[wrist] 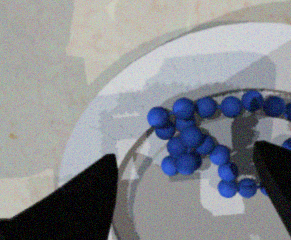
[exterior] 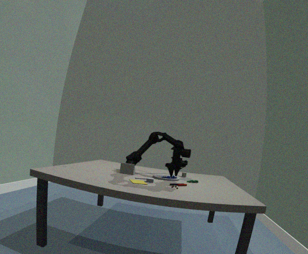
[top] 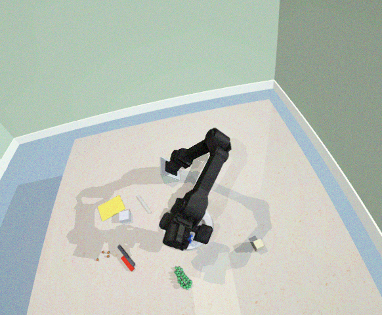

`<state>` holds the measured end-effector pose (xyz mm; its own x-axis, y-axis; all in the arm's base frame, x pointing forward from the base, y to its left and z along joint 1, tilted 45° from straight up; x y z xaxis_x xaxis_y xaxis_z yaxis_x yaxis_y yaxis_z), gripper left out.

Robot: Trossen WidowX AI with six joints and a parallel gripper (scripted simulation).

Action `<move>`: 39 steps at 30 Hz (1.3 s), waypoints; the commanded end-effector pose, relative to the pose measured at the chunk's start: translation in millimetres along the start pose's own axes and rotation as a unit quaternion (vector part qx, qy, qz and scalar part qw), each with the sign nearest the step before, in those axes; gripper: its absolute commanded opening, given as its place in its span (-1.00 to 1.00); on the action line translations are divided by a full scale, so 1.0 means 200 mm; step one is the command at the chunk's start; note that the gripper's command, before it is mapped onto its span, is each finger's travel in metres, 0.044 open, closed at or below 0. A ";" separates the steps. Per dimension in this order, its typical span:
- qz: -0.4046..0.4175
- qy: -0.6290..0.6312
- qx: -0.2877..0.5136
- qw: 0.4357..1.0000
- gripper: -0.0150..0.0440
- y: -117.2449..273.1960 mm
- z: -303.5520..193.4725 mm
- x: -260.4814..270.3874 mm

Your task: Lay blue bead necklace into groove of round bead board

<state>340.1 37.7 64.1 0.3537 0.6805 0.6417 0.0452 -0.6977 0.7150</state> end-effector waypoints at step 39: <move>0.000 0.000 0.000 1.000 -0.49 0.00 0.00 0.00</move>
<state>340.1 37.7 64.0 0.3539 0.6804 0.6418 0.0451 -0.6978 0.7149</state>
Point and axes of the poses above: the point midway between the two fingers, 35 mm back from their tips, its own y axis back along the fingers, its own x axis across the jaws, z = x × y, the point moved 2 cm from there along y, back along the fingers, and after that the axes turned 4 degrees about y, right-handed, at the moved point
